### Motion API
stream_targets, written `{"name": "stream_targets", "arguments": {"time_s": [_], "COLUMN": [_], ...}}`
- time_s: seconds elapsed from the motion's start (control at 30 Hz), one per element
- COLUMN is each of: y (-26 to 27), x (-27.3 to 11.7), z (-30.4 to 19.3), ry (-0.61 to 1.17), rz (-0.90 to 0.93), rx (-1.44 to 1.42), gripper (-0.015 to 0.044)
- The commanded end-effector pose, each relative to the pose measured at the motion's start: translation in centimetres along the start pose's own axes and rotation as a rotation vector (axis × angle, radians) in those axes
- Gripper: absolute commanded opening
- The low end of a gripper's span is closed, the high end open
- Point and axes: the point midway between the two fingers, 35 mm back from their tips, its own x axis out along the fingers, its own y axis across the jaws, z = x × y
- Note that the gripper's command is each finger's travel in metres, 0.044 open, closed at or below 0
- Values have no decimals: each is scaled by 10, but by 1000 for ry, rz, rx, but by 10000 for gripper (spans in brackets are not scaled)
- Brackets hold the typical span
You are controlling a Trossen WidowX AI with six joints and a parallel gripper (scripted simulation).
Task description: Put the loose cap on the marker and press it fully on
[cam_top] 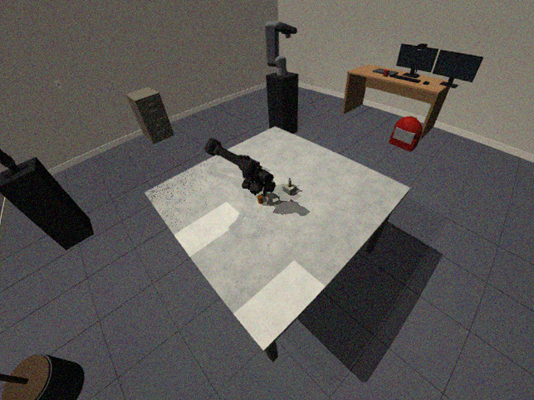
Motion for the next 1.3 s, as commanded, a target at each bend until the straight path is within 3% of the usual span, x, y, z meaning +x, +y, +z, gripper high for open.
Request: {"name": "stream_targets", "arguments": {"time_s": [0.0, 0.9, 1.03, 1.27], "y": [0, -2, -2, -3], "x": [6, 46, 46, 46], "z": [0, -1, -1, -1], "ry": [0, -4, -4, -4], "rz": [-4, -5, -5, -5], "rx": [-4, -4, -4, -4], "gripper": [253, 253, 148, 101]}}
